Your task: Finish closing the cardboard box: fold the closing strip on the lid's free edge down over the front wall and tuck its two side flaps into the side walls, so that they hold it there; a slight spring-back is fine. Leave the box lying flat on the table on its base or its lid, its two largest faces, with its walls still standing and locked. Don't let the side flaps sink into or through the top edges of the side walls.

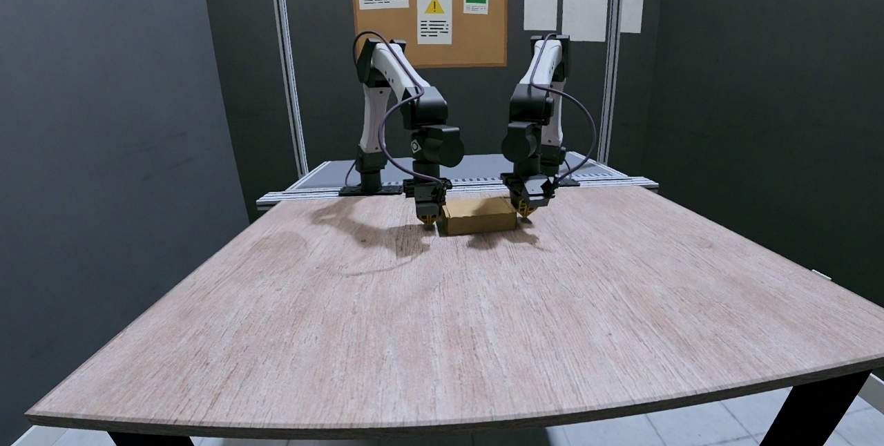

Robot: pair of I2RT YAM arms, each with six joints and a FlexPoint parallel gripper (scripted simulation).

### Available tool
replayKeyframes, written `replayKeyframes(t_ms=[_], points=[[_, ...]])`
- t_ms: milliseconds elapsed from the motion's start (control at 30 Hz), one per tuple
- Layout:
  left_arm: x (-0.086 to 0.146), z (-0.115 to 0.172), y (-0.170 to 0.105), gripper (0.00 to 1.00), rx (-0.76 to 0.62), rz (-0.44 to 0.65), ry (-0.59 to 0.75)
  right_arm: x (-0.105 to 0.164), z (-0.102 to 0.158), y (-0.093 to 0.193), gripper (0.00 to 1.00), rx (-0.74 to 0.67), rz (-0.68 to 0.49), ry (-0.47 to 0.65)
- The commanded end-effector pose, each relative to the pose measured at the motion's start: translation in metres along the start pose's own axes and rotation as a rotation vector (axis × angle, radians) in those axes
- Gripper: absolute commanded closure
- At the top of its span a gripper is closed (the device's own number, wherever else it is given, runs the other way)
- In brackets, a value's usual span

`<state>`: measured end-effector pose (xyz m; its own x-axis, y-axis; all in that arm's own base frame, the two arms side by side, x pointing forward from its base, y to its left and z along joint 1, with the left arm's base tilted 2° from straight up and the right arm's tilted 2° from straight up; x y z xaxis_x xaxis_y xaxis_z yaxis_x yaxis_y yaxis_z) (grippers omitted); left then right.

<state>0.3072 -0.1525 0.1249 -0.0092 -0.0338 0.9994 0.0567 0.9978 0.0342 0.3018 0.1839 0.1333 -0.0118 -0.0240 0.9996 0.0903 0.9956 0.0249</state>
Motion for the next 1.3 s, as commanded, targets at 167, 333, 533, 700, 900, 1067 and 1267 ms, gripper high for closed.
replayKeyframes(t_ms=[167, 333, 533, 700, 900, 1067, 1267], points=[[-0.001, -0.005, -0.012, 1.0, -0.003, 0.008, -0.014, -0.001, -0.002, 0.009, 1.0, -0.002, 0.001, 0.001], [-0.001, -0.005, -0.014, 1.0, -0.003, 0.006, -0.008, 0.003, 0.0, 0.007, 1.0, -0.003, -0.008, -0.012], [-0.002, -0.012, -0.009, 1.0, -0.05, 0.0, 0.004, 0.009, 0.008, 0.006, 1.0, -0.046, -0.014, -0.019], [-0.002, -0.015, -0.007, 1.0, -0.068, 0.0, 0.005, 0.009, 0.009, 0.006, 1.0, -0.067, -0.016, -0.021], [0.003, -0.012, -0.008, 1.0, -0.076, 0.006, -0.016, 0.004, 0.005, 0.006, 1.0, -0.076, -0.008, -0.011], [0.003, -0.012, -0.008, 1.0, -0.076, 0.006, -0.016, 0.004, 0.005, 0.006, 1.0, -0.076, -0.008, -0.011], [0.008, -0.008, 0.002, 1.0, -0.075, 0.012, -0.027, 0.009, 0.007, -0.004, 1.0, -0.077, -0.016, -0.021]])
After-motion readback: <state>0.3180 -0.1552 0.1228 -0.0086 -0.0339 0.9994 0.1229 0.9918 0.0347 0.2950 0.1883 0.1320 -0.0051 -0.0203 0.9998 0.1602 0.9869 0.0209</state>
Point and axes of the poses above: on each arm, the point where the finger pads meet when closed, its own x axis back along the fingers, its own y axis across the jaws, z = x × y, the point moved 10 cm from there along x, back along the fingers, and after that the axes turned 11 degrees about -x, right-handed, at the moved point
